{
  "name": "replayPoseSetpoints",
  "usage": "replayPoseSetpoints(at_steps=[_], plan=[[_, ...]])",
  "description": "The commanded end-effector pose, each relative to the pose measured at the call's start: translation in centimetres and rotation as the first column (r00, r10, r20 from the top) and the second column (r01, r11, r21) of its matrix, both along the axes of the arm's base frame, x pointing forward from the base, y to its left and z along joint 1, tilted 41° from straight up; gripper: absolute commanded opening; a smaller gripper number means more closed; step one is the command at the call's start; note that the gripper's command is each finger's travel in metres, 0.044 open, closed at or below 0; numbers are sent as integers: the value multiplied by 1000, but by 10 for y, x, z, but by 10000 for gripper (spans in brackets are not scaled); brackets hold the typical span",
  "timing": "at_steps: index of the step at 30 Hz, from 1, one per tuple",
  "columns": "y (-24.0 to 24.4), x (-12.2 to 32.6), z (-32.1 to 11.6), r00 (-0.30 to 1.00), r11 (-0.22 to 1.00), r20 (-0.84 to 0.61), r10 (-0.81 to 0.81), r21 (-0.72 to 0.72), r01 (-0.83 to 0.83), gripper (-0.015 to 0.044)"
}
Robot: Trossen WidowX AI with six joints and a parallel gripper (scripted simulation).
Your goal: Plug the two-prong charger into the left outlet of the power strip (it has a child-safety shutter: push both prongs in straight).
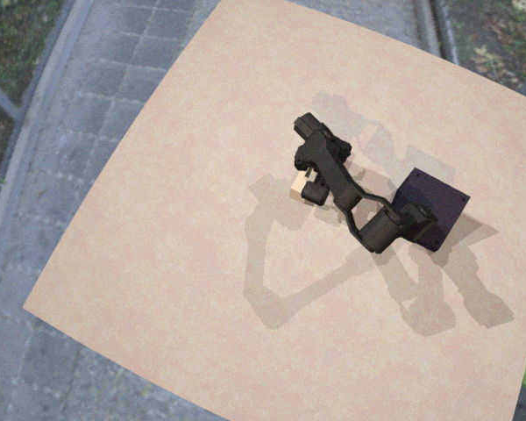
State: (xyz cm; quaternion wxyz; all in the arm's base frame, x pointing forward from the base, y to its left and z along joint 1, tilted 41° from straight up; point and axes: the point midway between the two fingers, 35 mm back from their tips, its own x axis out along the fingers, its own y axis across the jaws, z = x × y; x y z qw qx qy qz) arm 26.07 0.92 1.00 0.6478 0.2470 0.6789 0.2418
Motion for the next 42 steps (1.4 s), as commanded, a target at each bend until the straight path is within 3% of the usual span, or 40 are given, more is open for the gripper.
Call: replayPoseSetpoints(at_steps=[1,42], plan=[[1,-3,1,1000,1000,9,2,4,-2,440],[0,-35,-1,1000,1000,21,0,4,0,440]])
